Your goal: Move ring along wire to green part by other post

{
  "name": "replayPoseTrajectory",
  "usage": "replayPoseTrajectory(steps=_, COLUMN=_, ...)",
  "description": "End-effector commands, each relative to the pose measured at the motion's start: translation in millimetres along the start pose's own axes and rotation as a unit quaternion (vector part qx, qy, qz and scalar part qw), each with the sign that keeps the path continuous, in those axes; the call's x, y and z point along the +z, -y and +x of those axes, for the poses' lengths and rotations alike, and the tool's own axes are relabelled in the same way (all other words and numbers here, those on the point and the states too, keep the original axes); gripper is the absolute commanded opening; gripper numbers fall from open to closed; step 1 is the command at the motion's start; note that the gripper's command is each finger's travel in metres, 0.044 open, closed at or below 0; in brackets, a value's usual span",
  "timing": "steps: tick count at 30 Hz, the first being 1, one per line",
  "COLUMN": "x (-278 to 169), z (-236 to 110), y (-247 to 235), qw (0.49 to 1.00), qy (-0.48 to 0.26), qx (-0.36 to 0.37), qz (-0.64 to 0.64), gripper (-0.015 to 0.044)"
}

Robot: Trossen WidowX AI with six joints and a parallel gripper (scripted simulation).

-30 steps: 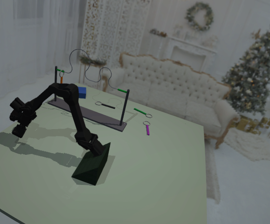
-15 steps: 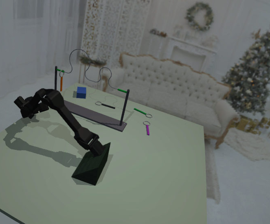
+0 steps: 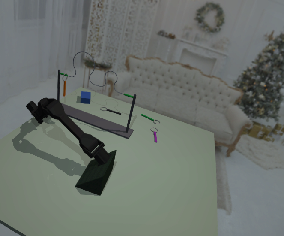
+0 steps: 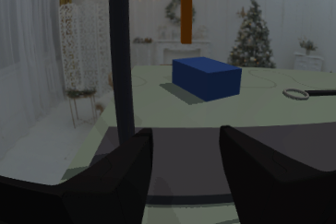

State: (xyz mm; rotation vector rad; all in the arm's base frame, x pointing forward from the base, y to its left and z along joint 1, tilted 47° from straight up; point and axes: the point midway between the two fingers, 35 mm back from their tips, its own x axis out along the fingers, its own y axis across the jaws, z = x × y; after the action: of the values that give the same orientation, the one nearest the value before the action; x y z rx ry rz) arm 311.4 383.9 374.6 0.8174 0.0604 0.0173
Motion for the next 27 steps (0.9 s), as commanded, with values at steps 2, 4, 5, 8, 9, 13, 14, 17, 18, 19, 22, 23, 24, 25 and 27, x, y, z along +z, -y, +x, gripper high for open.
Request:
replayPoseTrajectory(steps=2, x=2.2, z=2.0, y=-1.2, qw=1.0, qy=0.009, qx=-0.003, qz=0.015, gripper=0.016)
replayPoseTrajectory(steps=4, x=7.1, z=6.5, y=-0.4, qw=1.0, qy=0.009, qx=-0.004, qz=0.016, gripper=0.016)
replayPoseTrajectory(steps=5, x=13.2, z=12.0, y=0.6, qw=1.0, qy=0.01, qx=-0.004, qz=0.017, gripper=0.016)
replayPoseTrajectory(steps=8, x=35.3, z=31.5, y=4.3, qw=1.0, qy=0.01, qx=-0.003, qz=0.016, gripper=0.016)
replayPoseTrajectory(steps=9, x=42.4, z=37.5, y=5.6, qw=1.0, qy=0.01, qx=-0.003, qz=0.015, gripper=0.016)
replayPoseTrajectory(steps=13, x=52.6, z=45.6, y=7.5, qw=1.0, qy=0.01, qx=-0.002, qz=0.014, gripper=0.016)
replayPoseTrajectory(steps=14, x=52.6, z=45.6, y=7.5, qw=1.0, qy=0.01, qx=-0.002, qz=0.014, gripper=0.016)
replayPoseTrajectory(steps=17, x=52.6, z=45.8, y=7.5, qw=1.0, qy=0.01, qx=-0.002, qz=0.014, gripper=0.016)
replayPoseTrajectory(steps=18, x=52.6, z=46.3, y=7.4, qw=1.0, qy=0.01, qx=-0.002, qz=0.014, gripper=0.016)
replayPoseTrajectory(steps=19, x=52.5, z=47.1, y=7.3, qw=1.0, qy=0.01, qx=-0.002, qz=0.014, gripper=0.016)
replayPoseTrajectory(steps=22, x=52.5, z=50.9, y=6.9, qw=1.0, qy=0.01, qx=-0.002, qz=0.014, gripper=0.016)
replayPoseTrajectory(steps=23, x=52.5, z=52.4, y=6.7, qw=1.0, qy=0.01, qx=-0.002, qz=0.013, gripper=0.016)
replayPoseTrajectory(steps=24, x=52.5, z=53.9, y=6.4, qw=1.0, qy=0.01, qx=-0.002, qz=0.013, gripper=0.016)
replayPoseTrajectory(steps=25, x=52.4, z=55.5, y=6.2, qw=1.0, qy=0.01, qx=-0.002, qz=0.013, gripper=0.016)
replayPoseTrajectory(steps=27, x=52.4, z=58.7, y=5.8, qw=1.0, qy=0.01, qx=-0.002, qz=0.013, gripper=0.016)
